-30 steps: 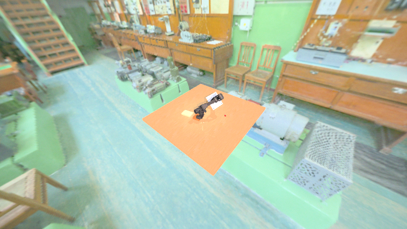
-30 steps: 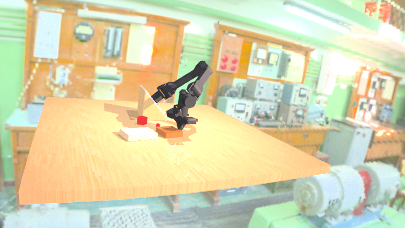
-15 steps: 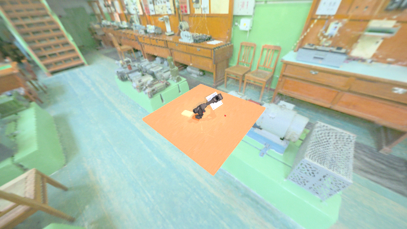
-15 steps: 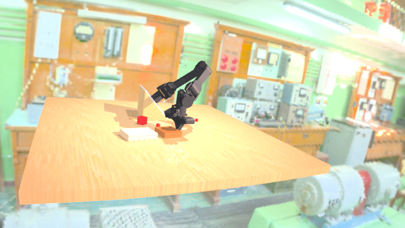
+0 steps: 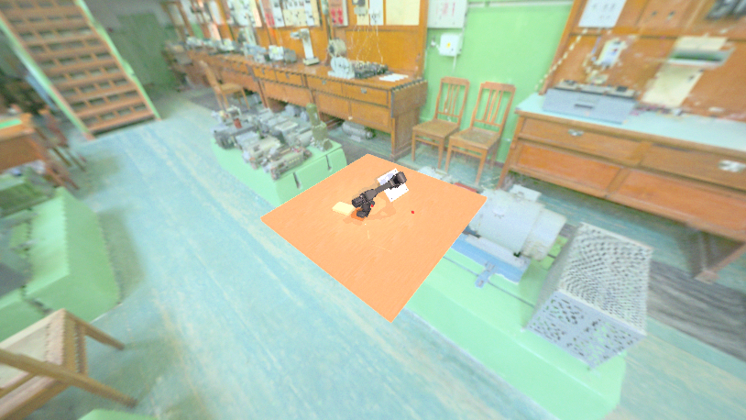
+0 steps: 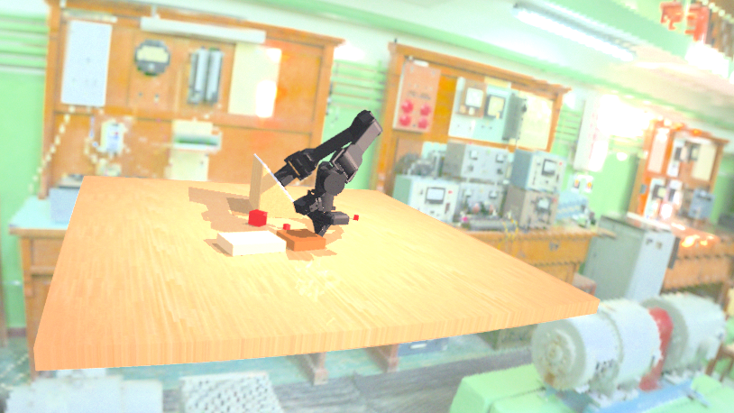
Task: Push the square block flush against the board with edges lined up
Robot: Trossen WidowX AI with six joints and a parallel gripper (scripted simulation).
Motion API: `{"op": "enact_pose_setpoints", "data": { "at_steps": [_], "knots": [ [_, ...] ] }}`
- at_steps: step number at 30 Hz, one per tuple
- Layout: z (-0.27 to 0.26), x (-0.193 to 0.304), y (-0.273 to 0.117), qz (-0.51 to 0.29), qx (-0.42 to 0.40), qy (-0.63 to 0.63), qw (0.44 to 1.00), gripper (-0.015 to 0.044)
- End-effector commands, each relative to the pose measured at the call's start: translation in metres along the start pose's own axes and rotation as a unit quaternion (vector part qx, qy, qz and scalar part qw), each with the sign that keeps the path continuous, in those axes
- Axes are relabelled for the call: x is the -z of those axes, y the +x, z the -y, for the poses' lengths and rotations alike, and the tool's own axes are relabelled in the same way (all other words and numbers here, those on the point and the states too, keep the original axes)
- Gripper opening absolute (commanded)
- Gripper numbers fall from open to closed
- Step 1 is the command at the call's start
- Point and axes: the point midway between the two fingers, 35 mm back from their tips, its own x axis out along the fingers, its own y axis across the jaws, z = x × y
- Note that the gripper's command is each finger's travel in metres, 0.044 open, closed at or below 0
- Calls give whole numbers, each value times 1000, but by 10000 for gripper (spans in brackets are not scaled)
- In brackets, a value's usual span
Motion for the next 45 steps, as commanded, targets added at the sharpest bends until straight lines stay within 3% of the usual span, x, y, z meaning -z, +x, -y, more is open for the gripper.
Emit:
{"op": "enact_pose_setpoints", "data": {
  "at_steps": [1,12,45],
  "knots": [
    [0,-6,1,1,3,-2,1000,0],
    [1,-12,1,1,3,-2,1000,0],
    [-3,33,-3,0,0,-5,1000,0]
  ]
}}
